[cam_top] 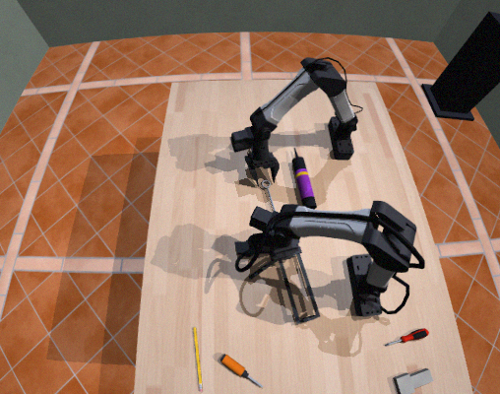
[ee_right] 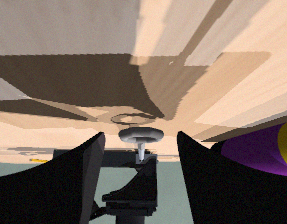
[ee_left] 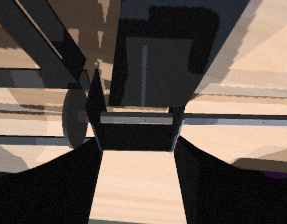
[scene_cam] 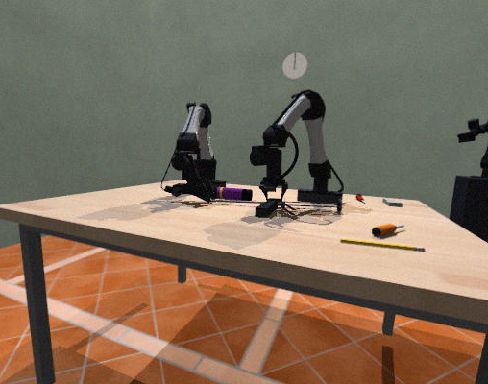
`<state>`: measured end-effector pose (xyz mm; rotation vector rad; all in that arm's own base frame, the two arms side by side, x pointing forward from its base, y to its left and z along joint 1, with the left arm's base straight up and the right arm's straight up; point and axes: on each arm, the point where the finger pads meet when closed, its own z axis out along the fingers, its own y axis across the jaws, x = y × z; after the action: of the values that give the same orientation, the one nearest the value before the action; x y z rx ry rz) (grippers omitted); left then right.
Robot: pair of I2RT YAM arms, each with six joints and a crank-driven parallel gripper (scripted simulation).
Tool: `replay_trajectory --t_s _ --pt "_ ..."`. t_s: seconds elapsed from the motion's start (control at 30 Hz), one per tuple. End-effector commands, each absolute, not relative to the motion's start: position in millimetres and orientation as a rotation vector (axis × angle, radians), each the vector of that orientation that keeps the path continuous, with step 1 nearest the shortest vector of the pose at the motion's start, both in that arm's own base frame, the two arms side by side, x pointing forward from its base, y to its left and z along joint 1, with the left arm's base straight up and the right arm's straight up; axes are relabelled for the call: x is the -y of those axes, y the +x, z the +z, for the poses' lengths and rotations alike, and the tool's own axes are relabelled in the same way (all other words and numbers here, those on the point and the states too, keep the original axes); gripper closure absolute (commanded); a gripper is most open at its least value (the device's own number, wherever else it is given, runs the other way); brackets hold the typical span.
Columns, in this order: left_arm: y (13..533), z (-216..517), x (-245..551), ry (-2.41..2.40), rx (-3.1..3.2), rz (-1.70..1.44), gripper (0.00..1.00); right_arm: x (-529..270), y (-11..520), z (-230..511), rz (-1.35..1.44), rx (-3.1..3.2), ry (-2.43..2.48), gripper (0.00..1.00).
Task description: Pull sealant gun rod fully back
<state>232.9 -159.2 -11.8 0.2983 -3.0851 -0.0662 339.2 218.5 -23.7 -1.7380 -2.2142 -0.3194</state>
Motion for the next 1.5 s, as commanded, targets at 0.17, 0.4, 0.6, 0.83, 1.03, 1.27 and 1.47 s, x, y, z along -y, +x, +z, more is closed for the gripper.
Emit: replay_trajectory --t_s 0.17,0.4,0.6,0.83,1.03,1.27,1.47 --pt "237.4 -8.6 160.3 0.306 3.101 -0.048 0.45 -204.3 356.5 36.7 -0.401 2.244 -1.739 0.30" --pt "243.8 7.0 159.1 0.305 3.133 -0.030 0.18 -203.2 345.8 11.5 -0.305 2.215 -1.736 0.30" --pt "246.5 29.2 163.7 0.319 3.156 -0.005 0.18 -202.7 346.2 13.4 -0.310 2.219 -1.739 0.30" --pt "246.6 50.8 166.9 0.250 3.172 -0.002 0.00 -202.2 347.8 16.0 -0.313 2.232 -1.730 0.30" --pt "235.7 34.6 153.5 0.033 3.166 -0.061 0.00 -213.8 347.7 36.5 -0.503 2.555 -1.493 0.30" --pt "229.1 28.2 149.5 -0.008 3.156 -0.076 0.00 -240.4 317.0 73.5 -0.707 2.934 -1.055 0.30" --pt "230.1 28.9 150.5 0.008 3.158 -0.073 0.00 -251.4 301.4 89.7 -0.817 3.132 -0.752 0.30"
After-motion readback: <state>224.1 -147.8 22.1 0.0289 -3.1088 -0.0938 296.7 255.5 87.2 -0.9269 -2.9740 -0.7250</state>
